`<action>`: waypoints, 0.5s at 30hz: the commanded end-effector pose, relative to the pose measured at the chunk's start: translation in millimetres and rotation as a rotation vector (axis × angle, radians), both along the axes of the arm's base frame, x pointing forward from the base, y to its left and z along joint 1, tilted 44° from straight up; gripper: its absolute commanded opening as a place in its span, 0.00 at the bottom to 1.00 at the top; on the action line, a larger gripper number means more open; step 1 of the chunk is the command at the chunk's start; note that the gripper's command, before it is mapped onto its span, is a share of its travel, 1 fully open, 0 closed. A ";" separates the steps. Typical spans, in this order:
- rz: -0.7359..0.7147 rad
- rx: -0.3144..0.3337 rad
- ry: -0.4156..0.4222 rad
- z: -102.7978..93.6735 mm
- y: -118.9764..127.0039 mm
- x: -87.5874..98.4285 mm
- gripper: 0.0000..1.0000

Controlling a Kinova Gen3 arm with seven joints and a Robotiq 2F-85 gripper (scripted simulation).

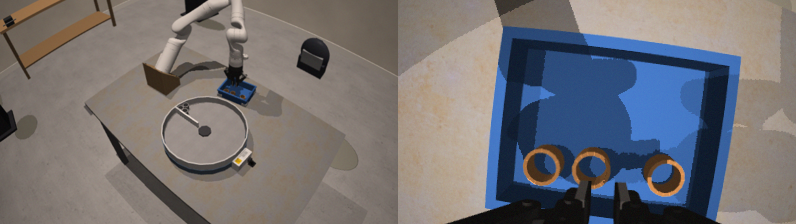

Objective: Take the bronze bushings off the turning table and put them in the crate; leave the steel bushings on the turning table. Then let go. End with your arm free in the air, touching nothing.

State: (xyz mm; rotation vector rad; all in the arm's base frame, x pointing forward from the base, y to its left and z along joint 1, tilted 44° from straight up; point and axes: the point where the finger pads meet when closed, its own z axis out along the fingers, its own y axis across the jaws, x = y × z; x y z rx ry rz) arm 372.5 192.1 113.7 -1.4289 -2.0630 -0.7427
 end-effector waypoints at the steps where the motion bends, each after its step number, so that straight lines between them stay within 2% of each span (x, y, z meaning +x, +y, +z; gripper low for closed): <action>1: -0.002 0.001 -0.006 2.2 -0.7 1.4 0.16; 5: -0.002 0.001 -0.006 2.2 -0.7 1.4 0.16; 10: -0.002 0.000 -0.005 39.6 -37.2 6.6 0.16; 15: -0.002 0.000 -0.005 39.6 -37.2 6.6 0.16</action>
